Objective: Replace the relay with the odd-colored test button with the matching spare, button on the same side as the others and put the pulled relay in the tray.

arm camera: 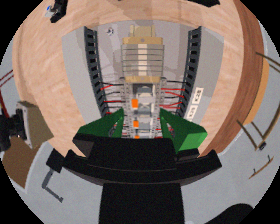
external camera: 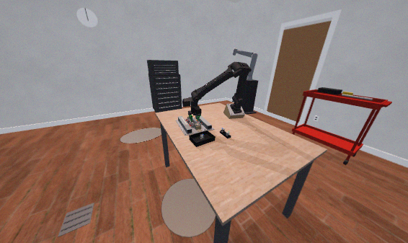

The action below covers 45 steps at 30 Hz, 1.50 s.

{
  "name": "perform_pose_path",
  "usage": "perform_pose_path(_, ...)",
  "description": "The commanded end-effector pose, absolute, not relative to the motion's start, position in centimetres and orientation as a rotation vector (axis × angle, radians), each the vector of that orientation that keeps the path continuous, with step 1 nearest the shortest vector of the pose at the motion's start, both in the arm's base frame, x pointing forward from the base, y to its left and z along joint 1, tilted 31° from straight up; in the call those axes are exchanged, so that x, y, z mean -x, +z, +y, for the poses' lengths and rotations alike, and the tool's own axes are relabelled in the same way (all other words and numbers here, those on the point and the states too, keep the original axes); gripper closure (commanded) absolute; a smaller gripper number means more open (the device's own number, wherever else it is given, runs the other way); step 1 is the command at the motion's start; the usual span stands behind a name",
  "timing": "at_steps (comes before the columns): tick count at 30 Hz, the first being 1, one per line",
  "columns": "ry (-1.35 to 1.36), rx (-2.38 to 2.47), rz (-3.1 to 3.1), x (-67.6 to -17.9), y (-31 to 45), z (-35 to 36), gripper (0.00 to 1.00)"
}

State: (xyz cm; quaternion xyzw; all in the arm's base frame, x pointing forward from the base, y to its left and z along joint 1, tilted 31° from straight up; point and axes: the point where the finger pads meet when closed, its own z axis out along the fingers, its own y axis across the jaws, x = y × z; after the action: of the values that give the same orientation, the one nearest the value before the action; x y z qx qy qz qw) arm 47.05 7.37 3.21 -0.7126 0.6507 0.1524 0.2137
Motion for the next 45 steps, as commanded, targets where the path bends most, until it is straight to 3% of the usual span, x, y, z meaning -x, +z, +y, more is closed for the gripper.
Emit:
perform_pose_path(1, 0.378, 1.968, 1.78, -48.3, 5.5, 6.5, 0.41)
perform_pose_path(21, 0.352, 1.957, 1.778, -48.5, 9.5, 4.0, 0.41)
perform_pose_path(45, 0.384, 1.961, 1.792, -47.3, 8.9, 4.1, 0.41)
